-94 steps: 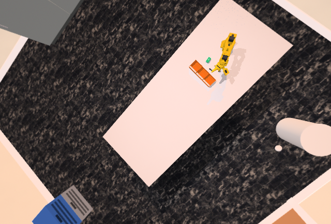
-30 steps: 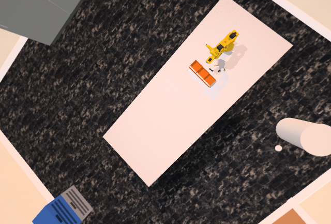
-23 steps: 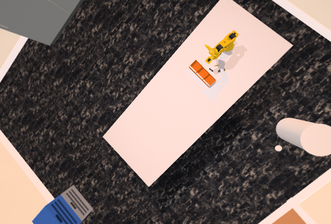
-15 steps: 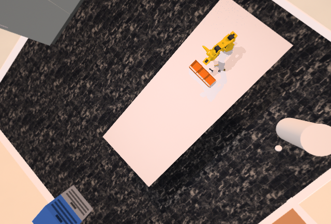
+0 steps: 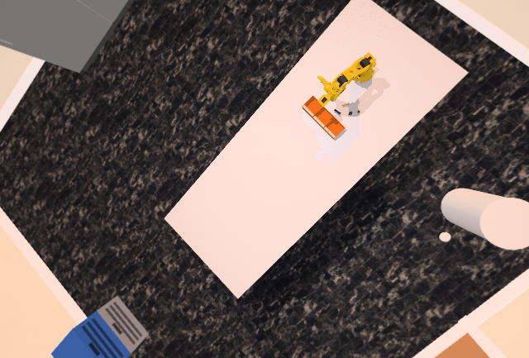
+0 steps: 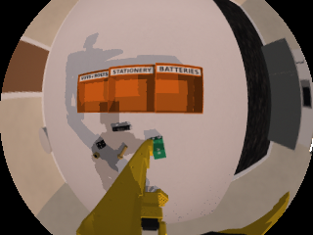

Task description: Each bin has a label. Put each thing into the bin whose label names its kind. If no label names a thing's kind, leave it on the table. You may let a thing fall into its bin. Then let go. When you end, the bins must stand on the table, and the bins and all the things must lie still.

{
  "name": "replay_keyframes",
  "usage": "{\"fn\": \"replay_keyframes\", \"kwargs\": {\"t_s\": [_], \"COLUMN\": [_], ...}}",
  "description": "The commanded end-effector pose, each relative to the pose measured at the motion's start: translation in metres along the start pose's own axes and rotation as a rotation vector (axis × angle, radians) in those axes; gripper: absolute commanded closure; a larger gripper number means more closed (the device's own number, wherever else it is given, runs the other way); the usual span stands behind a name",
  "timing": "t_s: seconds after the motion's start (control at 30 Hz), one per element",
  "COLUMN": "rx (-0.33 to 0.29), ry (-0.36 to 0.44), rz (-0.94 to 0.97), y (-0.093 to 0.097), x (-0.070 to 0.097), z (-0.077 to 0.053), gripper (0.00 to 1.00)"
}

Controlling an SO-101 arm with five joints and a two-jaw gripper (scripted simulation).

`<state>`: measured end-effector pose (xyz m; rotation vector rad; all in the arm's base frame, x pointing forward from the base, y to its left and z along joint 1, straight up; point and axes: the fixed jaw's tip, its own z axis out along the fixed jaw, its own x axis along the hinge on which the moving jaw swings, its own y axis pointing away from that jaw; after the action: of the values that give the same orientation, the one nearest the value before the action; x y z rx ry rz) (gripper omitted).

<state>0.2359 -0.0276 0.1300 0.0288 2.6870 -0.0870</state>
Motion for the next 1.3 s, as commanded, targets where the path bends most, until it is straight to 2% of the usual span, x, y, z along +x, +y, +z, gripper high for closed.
{"fn": "replay_keyframes", "kwargs": {"t_s": [0.0, 1.27], "rx": [0.011, 0.017], "ry": [-0.06, -0.08], "rz": [0.0, -0.019], "y": [-0.0031, -0.0053], "x": [-0.0098, -0.0166], "z": [-0.0066, -0.0014], "gripper": [0.0, 0.0]}}
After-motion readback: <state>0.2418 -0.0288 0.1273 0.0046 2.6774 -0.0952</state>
